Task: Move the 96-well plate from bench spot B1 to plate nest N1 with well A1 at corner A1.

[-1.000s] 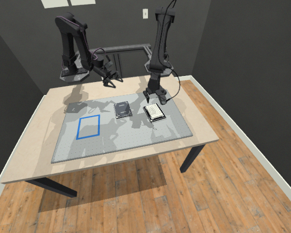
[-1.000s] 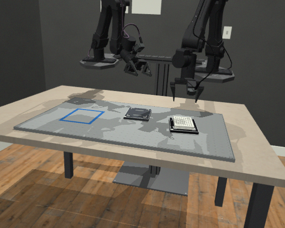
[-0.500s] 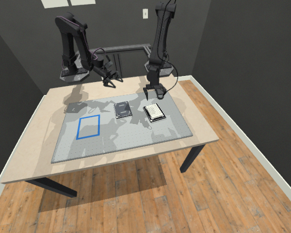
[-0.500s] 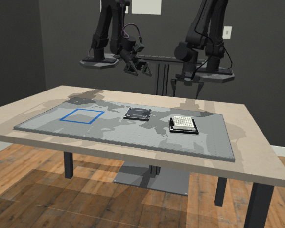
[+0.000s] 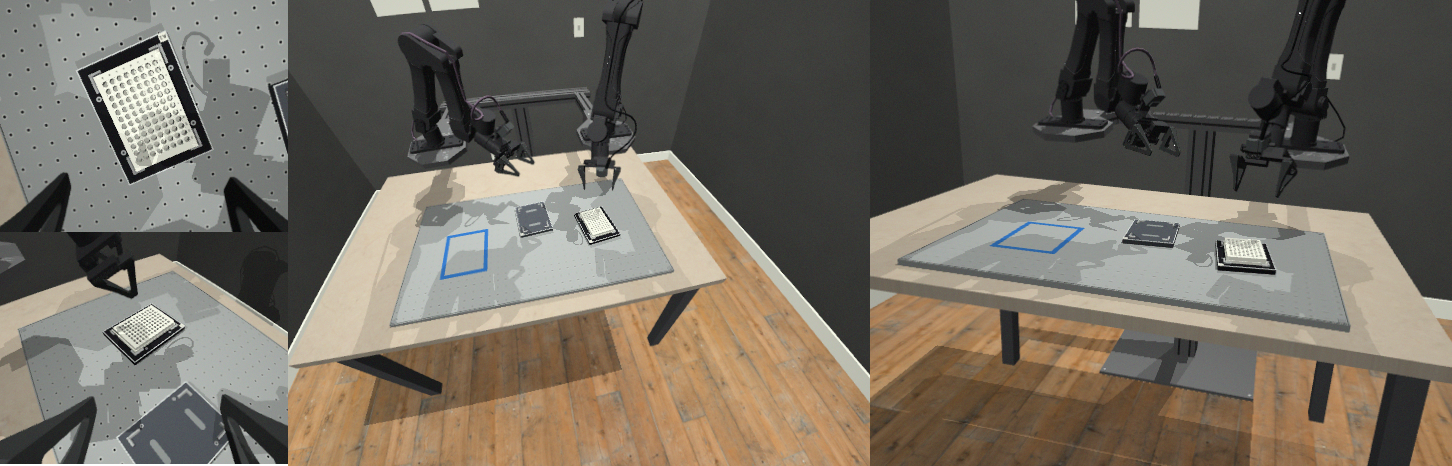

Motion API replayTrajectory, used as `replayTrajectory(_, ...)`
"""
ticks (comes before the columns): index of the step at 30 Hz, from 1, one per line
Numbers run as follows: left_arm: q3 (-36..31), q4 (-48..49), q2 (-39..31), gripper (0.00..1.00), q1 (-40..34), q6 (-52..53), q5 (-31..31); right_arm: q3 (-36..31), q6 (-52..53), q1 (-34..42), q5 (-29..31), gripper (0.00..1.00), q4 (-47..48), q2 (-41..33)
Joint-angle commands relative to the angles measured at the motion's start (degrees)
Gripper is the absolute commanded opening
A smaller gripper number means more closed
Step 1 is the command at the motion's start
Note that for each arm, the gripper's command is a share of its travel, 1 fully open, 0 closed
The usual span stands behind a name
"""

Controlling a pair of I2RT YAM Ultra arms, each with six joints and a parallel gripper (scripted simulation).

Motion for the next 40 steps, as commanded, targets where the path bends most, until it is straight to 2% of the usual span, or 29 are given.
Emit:
replayTrajectory(1, -4.9, 10.0, -1.5, 1.00, 0.2, 6.0, 1.3, -0.8, -0.3, -0.2, -0.3, 1.00, 0.1, 0.4)
replayTrajectory(9, -8.5, 14.7, -0.1, 1.00, 1.3, 7.3, 2.9, -0.8, -0.3, -0.2, -0.3, 1.00, 0.1, 0.4)
replayTrajectory(40, -8.0, 15.3, 0.3, 1.00, 1.1, 7.3, 2.6, -0.1, -0.1, 0.0, -0.1, 1.00, 0.1, -0.1)
